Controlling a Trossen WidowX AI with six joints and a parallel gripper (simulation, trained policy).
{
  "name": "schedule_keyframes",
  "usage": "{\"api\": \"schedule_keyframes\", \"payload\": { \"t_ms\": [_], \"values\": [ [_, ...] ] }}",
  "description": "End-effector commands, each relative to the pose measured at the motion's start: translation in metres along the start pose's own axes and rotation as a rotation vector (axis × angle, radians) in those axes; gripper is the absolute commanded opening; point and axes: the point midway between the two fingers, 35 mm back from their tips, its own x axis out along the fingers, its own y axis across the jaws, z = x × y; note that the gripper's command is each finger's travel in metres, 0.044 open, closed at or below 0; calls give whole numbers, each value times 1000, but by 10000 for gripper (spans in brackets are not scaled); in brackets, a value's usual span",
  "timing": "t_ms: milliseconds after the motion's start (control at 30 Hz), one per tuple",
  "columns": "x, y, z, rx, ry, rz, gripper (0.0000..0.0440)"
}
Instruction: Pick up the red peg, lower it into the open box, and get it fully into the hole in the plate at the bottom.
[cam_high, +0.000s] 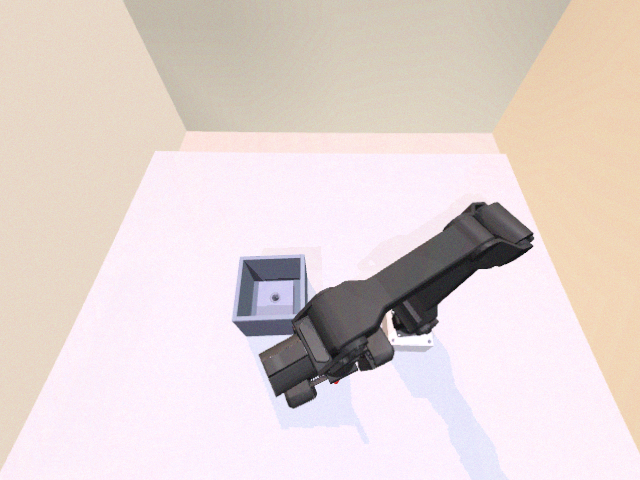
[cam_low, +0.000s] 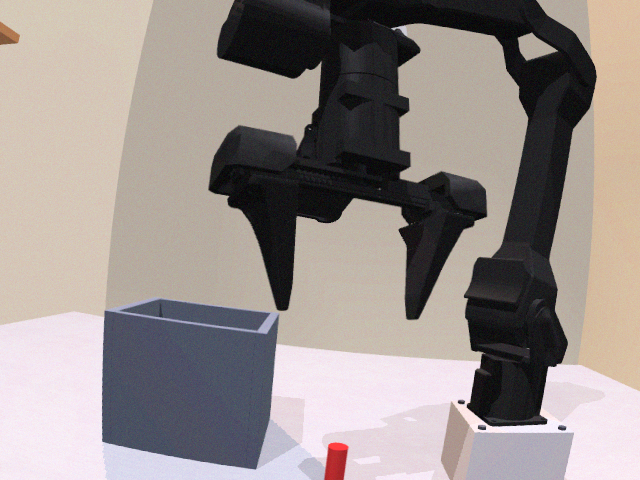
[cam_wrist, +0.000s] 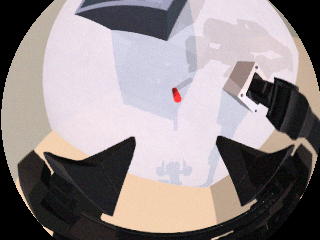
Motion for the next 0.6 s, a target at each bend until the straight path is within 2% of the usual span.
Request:
{"api": "schedule_keyframes", "payload": {
  "t_ms": [0,567],
  "values": [
    [12,-10,0,48,-32,-61,440],
    [68,-22,16,73,-142,-161,439]
  ]
}}
